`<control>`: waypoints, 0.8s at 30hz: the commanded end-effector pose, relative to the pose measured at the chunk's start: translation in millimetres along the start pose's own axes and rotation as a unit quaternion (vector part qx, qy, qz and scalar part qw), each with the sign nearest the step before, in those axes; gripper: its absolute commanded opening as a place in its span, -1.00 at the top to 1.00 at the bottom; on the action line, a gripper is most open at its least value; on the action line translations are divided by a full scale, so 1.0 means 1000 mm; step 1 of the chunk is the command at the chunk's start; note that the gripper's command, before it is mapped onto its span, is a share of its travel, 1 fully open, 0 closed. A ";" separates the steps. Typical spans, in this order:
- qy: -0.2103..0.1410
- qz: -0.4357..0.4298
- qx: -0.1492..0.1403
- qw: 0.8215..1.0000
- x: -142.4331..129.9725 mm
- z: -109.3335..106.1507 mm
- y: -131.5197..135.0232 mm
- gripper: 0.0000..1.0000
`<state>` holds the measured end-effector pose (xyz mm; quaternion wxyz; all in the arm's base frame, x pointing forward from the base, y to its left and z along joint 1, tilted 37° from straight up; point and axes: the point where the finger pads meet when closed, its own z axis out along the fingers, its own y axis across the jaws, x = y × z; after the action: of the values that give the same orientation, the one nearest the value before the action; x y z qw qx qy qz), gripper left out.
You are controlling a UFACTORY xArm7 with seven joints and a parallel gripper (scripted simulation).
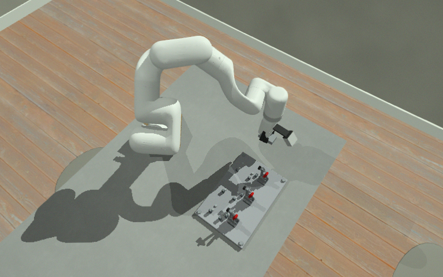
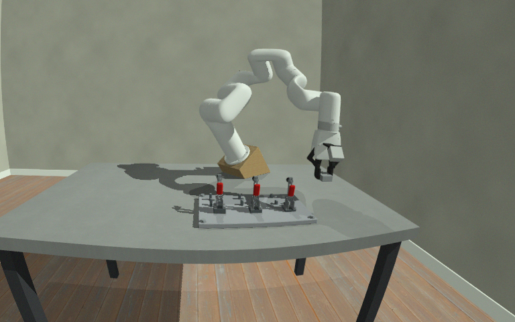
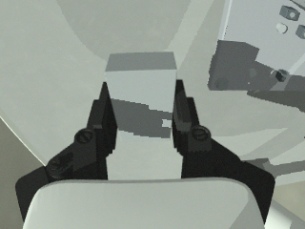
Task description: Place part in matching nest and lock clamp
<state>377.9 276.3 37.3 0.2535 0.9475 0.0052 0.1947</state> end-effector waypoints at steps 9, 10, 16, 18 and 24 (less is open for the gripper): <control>0.001 0.000 0.002 1.000 0.001 -0.002 -0.001 1.00; 0.001 0.000 0.002 1.000 0.001 -0.002 -0.001 1.00; 0.001 0.000 0.002 1.000 0.001 -0.002 0.001 1.00; 0.001 0.000 0.002 1.000 0.001 -0.002 0.003 1.00; 0.001 0.000 0.002 1.000 0.001 -0.001 0.017 1.00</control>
<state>377.0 266.2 42.5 0.2536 0.9475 0.0053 0.1947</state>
